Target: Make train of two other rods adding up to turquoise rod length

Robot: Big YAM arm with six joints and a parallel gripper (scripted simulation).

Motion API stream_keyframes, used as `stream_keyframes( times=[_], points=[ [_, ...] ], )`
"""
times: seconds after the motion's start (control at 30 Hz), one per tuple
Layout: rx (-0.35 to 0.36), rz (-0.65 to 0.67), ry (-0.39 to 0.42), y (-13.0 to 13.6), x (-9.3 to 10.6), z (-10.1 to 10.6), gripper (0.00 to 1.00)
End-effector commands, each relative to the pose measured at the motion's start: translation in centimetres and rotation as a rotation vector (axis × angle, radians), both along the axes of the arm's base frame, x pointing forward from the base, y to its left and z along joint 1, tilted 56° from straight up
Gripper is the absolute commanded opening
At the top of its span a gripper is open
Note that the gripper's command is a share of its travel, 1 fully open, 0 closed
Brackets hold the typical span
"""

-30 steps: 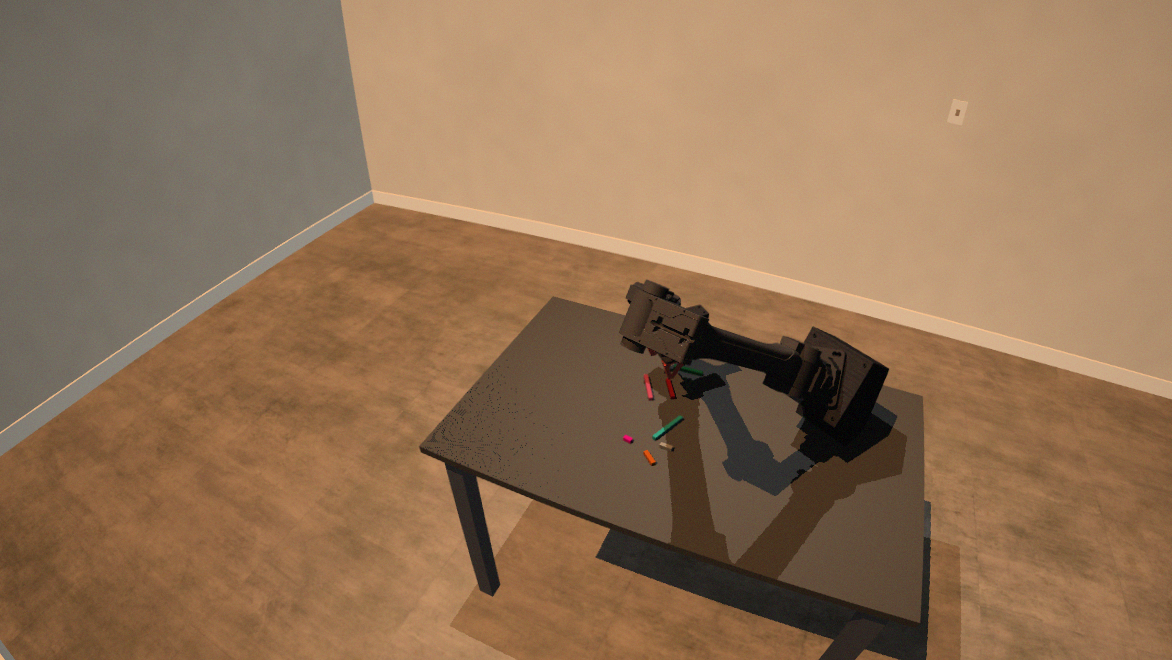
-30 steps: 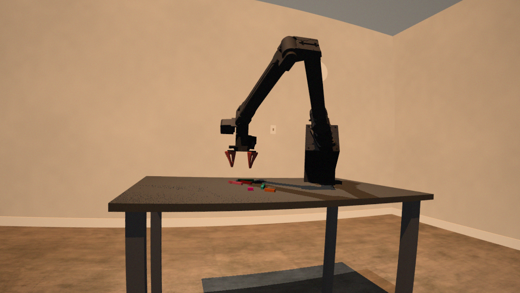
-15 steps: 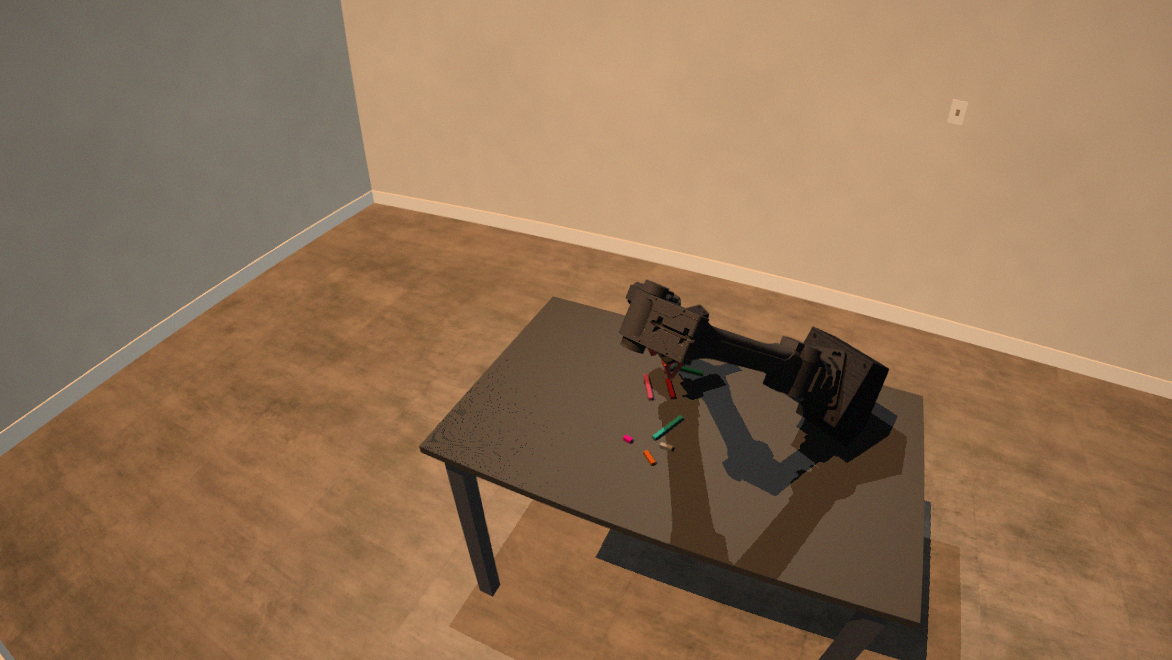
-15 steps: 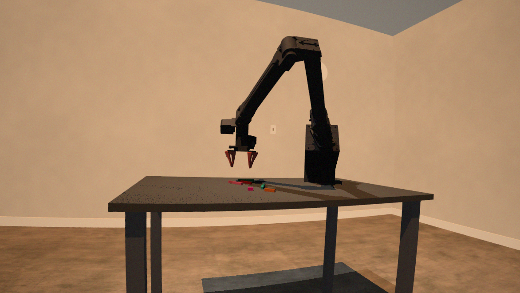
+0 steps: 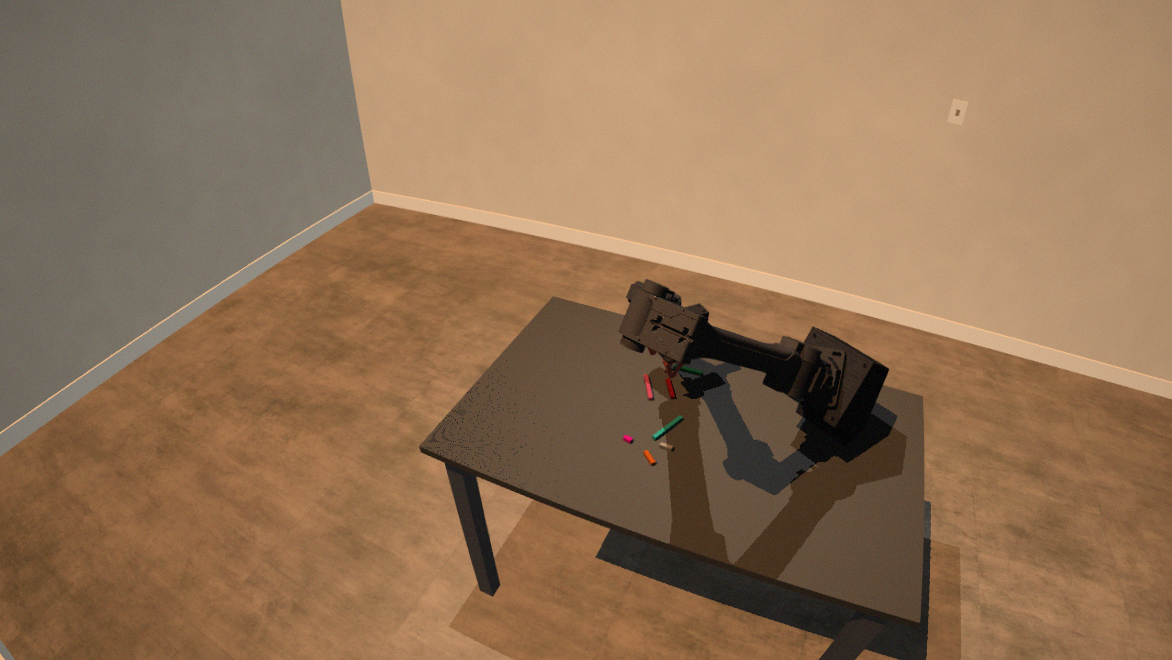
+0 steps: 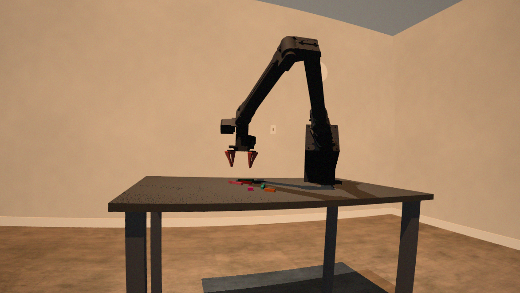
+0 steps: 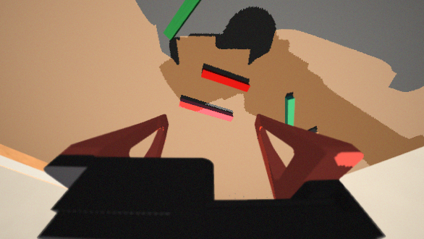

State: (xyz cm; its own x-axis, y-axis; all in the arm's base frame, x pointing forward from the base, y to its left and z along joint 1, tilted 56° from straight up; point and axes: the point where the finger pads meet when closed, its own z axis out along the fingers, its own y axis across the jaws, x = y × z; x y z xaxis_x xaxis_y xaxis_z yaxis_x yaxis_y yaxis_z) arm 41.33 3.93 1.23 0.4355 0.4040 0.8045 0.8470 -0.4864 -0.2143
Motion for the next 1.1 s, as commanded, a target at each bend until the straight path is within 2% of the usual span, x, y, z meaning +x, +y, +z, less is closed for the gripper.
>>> stream_keyframes(
  times=[0.0,0.03,0.1,0.13,0.2,0.27,0.37,0.4,0.43,0.47,0.57,0.6,0.67,0.77,0.8,0.93,0.97,1.0,1.03,1.07],
  points=[
    [-0.046,0.048,-0.115,-2.2,0.8,-1.1,1.0],
    [-0.06,0.08,-0.148,-2.5,0.5,-1.7,1.0],
    [-0.06,0.08,-0.147,-2.5,0.5,-1.7,1.0],
    [-0.081,0.116,-0.196,-2.8,0.4,-2.4,1.0],
    [-0.081,0.116,-0.196,-2.8,0.4,-2.4,1.0],
    [-0.077,0.151,-0.198,-1.4,0.3,-2.4,1.0],
    [-0.079,0.149,-0.203,-1.4,0.4,-2.2,1.0],
    [-0.104,0.153,-0.248,-3.2,0.3,-3.1,1.0],
    [-0.104,0.153,-0.248,-3.2,0.3,-3.1,1.0],
    [-0.125,0.191,-0.302,-3.6,0.1,-3.7,1.0],
    [-0.125,0.191,-0.302,-3.6,0.1,-3.7,1.0],
    [-0.146,0.229,-0.355,-4.0,-0.1,-4.4,1.0],
    [-0.146,0.229,-0.355,-4.0,-0.1,-4.4,1.0],
    [-0.141,0.259,-0.357,-2.7,-0.1,-4.4,1.0],
    [-0.166,0.265,-0.405,-4.3,-0.2,-5.0,1.0],
    [-0.166,0.265,-0.405,-4.3,-0.2,-5.0,1.0],
    [-0.184,0.297,-0.451,-4.6,-0.4,-5.6,1.0],
    [-0.184,0.297,-0.451,-4.6,-0.4,-5.6,1.0],
    [-0.202,0.325,-0.493,-4.9,-0.5,-6.0,1.0],
    [-0.2,0.324,-0.49,-4.9,-0.6,-6.0,1.0]
  ],
)
